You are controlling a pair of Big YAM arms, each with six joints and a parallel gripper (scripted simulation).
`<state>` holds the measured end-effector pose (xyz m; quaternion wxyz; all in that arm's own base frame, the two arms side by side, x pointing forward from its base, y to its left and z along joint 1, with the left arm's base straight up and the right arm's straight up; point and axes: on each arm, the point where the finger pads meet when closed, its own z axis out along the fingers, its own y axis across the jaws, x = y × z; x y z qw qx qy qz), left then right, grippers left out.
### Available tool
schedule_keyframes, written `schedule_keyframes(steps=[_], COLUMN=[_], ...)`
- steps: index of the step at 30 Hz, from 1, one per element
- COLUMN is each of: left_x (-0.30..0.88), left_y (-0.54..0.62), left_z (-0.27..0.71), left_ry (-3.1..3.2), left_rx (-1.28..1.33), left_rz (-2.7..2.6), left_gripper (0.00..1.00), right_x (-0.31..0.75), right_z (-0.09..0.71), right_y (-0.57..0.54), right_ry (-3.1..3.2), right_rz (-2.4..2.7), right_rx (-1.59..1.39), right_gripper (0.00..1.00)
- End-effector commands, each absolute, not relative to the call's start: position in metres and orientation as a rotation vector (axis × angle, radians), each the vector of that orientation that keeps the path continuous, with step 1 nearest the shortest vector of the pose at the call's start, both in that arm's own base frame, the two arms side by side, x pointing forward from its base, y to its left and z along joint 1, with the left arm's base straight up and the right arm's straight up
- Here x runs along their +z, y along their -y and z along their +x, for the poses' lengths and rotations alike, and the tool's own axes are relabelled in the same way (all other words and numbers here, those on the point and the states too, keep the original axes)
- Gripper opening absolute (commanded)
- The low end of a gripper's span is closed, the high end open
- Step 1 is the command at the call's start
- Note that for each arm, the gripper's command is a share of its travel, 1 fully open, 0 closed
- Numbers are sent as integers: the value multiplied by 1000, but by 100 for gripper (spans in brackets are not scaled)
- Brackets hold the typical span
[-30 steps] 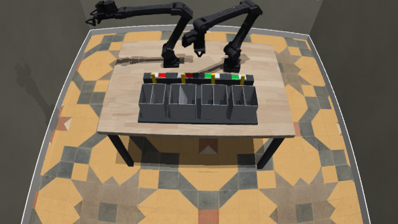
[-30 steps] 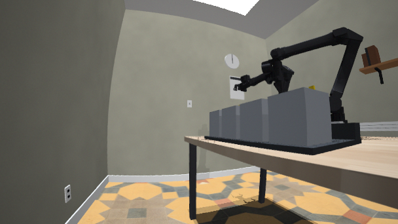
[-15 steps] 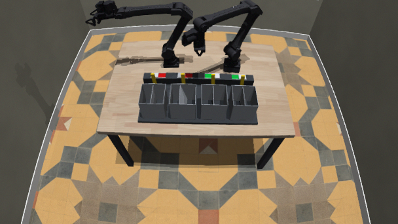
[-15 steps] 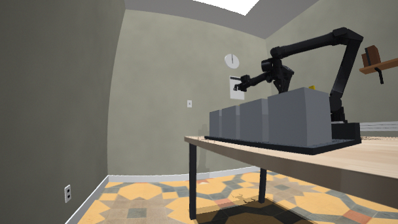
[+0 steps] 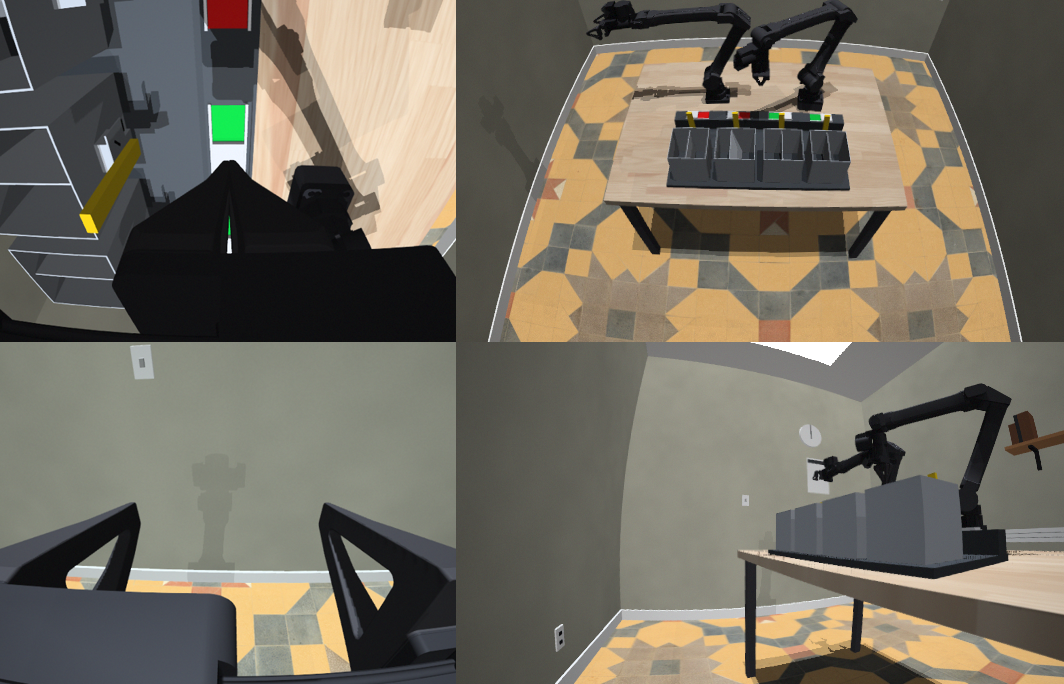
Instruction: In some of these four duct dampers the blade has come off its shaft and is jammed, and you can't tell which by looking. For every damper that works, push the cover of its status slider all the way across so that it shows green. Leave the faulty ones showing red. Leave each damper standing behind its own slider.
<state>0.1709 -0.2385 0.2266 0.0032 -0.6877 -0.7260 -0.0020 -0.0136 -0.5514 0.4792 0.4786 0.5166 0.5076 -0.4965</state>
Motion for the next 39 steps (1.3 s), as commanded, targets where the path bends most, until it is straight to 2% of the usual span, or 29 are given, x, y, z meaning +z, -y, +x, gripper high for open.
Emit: schedule_keyframes(steps=[1,39], left_x=[231,137], left_y=[240,241], left_z=[175,176], left_ry=[2297,2282], left_rx=[9,3], left_rz=[-2177,-2161], left_gripper=[0,0], right_x=[501,501], right_z=[-19,-19], right_y=[545,545], right_ry=[-1193,-1193], right_rz=[1234,1234], right_rx=[-1234,-1234], right_gripper=[100,100])
